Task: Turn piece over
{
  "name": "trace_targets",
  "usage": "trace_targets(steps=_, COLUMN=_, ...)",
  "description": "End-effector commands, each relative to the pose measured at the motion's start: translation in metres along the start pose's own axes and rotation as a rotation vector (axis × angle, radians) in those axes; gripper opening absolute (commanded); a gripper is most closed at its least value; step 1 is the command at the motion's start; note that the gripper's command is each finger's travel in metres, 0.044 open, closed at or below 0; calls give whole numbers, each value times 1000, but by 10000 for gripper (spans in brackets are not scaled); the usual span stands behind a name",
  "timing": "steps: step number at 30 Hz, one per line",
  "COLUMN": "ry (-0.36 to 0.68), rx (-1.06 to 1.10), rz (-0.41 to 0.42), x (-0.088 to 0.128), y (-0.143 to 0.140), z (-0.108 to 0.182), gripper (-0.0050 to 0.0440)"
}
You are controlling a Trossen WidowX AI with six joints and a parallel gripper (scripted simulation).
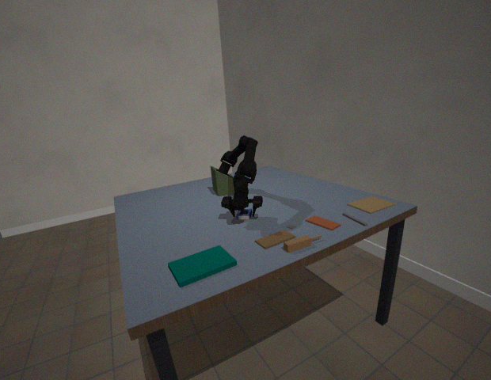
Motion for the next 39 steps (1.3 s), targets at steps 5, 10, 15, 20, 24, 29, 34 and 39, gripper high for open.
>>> trace_targets(steps=5, ry=1, rx=-1, rz=0, x=0, y=0, z=0, gripper=440)
trace_targets(steps=10, ry=5, rx=-4, rz=-1, x=-2, y=0, z=1, gripper=440)
trace_targets(steps=15, ry=8, rx=-6, rz=-2, x=-3, y=-1, z=1, gripper=440)
trace_targets(steps=20, ry=8, rx=-6, rz=-2, x=-3, y=-1, z=1, gripper=440)
trace_targets(steps=24, ry=3, rx=-2, rz=-1, x=-1, y=0, z=0, gripper=440)
trace_targets(steps=29, ry=7, rx=-5, rz=-1, x=-3, y=0, z=1, gripper=440)
trace_targets(steps=34, ry=8, rx=-6, rz=-2, x=-3, y=-1, z=1, gripper=440)
trace_targets(steps=39, ry=2, rx=0, rz=0, x=-1, y=0, z=0, gripper=0)
Point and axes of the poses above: the point midway between the two fingers, 35 mm back from their tips, its own x axis back along the fingers, its own y axis across the jaws, z = x × y, the point moved 5 cm from there along x, back along the fingers, and after that the axes turned 6 degrees about x, right-handed, at the moved point
